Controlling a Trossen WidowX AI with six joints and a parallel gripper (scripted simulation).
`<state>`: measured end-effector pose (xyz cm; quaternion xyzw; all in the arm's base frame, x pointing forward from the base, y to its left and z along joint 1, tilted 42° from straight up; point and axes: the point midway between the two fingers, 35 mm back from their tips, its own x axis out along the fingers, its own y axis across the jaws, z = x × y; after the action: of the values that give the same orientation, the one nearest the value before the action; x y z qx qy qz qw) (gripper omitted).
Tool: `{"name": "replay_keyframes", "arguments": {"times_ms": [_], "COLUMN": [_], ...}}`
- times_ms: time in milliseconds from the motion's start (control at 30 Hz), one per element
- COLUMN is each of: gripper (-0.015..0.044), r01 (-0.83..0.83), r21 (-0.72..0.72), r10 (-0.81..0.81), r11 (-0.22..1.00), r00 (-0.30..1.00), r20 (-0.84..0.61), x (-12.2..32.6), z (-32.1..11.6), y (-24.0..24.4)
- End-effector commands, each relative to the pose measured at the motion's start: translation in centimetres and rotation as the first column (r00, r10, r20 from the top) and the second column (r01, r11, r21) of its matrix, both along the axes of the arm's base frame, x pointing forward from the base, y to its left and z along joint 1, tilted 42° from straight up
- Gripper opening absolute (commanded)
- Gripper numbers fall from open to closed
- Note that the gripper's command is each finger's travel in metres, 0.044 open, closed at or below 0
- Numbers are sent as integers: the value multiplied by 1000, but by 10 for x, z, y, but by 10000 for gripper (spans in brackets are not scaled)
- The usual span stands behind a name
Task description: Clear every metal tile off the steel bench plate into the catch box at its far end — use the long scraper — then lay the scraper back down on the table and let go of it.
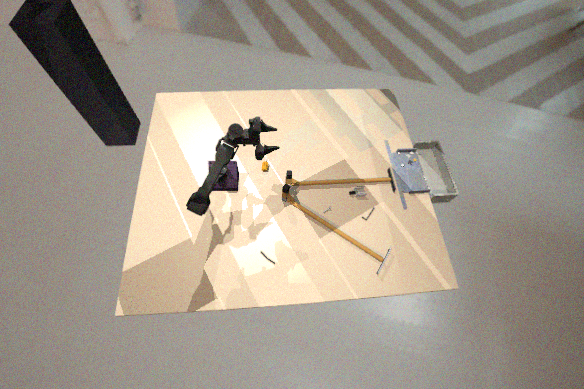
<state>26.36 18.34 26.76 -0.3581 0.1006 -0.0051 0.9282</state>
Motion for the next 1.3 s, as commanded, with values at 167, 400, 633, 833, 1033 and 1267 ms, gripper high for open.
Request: {"name": "replay_keyframes", "arguments": {"times_ms": [167, 400, 633, 833, 1033, 1267], "gripper": [440, 440, 440, 440, 440, 440], "r01": [3, 3, 24, 74, 124, 183], "r21": [-2, -2, -12, -35, -56, -78], "r10": [-3, -3, -24, -75, -129, -193], "r11": [1000, 1000, 1000, 997, 991, 980], "r00": [1000, 1000, 1000, 996, 986, 969], "r20": [2, 2, -14, -56, -101, -155], "x": [0, 0, 6, 21, 34, 46], "z": [1, 1, -7, -27, -48, -72], "y": [-1, -1, -6, -20, -36, -57]}}
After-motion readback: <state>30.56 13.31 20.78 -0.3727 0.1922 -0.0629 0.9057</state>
